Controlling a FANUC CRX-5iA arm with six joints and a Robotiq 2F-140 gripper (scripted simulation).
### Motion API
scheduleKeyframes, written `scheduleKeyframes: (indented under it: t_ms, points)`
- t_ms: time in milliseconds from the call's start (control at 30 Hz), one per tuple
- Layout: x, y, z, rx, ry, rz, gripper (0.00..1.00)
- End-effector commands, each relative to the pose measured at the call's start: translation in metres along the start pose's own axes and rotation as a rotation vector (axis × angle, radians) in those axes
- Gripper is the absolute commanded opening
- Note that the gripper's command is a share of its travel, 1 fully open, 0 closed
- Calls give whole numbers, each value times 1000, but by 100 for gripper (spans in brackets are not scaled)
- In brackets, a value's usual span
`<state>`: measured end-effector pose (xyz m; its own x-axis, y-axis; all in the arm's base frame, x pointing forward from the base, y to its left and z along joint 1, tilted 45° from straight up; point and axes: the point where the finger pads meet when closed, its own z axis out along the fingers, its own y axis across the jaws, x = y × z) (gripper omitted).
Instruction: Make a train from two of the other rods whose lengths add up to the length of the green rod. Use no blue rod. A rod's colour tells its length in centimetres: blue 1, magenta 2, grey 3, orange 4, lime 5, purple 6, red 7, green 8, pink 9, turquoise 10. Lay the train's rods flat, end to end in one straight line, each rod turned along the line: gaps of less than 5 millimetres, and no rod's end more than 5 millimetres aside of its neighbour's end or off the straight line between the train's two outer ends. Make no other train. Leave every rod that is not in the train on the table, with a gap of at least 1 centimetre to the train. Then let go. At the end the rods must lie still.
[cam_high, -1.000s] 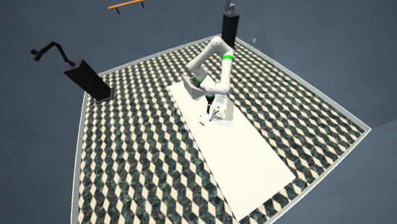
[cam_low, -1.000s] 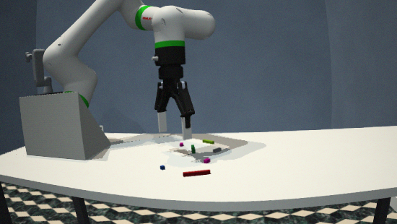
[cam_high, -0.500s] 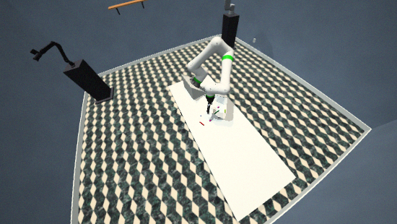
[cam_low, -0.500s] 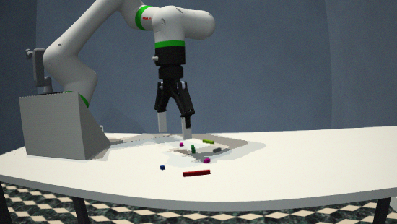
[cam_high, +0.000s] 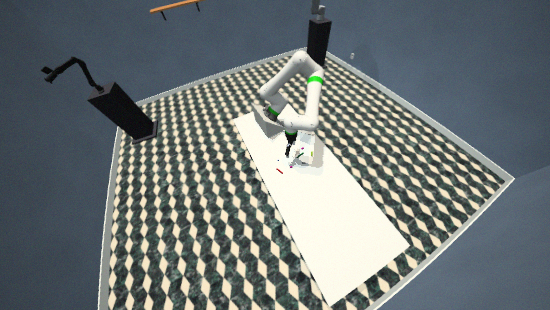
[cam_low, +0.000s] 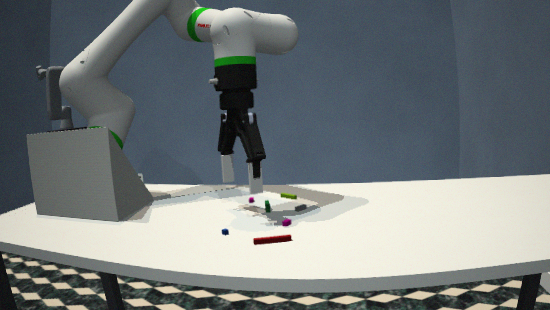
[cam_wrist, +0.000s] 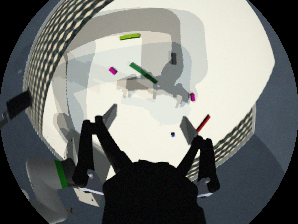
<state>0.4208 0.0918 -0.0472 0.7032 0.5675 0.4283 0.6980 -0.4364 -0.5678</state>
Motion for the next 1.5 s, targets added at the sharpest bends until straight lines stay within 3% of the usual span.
scheduleKeyframes:
  t_ms: [0,867,1467]
  points:
    - [0,0,0,-1,-2,167,100]
    - [0,0,-1,-3,-1,917,100]
    - [1,0,-1,-4,0,1544,100]
